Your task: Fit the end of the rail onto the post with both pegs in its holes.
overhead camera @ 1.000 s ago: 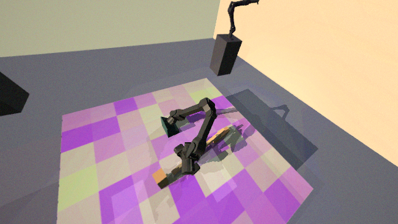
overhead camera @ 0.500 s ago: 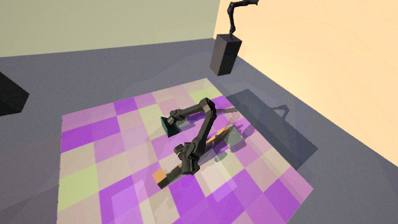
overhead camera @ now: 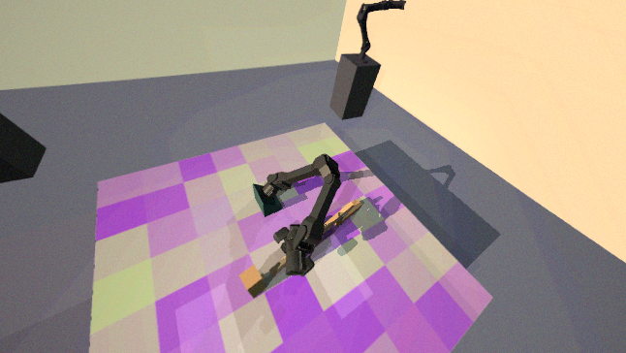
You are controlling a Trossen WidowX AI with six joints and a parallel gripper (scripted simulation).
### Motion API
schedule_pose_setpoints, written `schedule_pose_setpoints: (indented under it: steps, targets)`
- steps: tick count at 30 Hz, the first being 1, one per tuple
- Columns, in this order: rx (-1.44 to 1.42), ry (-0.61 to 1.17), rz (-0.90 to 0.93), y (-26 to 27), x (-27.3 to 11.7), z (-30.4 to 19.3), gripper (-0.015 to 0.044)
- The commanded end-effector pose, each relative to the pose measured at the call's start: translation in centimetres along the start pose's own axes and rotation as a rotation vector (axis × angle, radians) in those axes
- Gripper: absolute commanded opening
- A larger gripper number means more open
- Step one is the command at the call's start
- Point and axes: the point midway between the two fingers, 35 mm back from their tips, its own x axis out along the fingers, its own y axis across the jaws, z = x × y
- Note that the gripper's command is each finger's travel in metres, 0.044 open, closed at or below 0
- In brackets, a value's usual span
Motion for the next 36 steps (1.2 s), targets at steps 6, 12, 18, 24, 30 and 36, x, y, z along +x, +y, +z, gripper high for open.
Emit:
schedule_pose_setpoints:
  steps: [6,12,18,24,30,36]
  targets:
    - [0.003,-0.001,-0.001,0.0,-0.1,0.0,0.0]
    - [0.003,-0.001,-0.001,0.0,-0.4,0.0,0.0]
    - [0.003,-0.001,-0.001,-0.1,-0.7,0.0,0.0]
    - [0.003,-0.001,-0.001,-0.2,-1.0,0.0,0.0]
    - [0.003,-0.001,-0.001,-0.2,-1.3,0.0,0.0]
    - [0.003,0.0,-0.001,-0.3,-1.6,0.0,0.0]
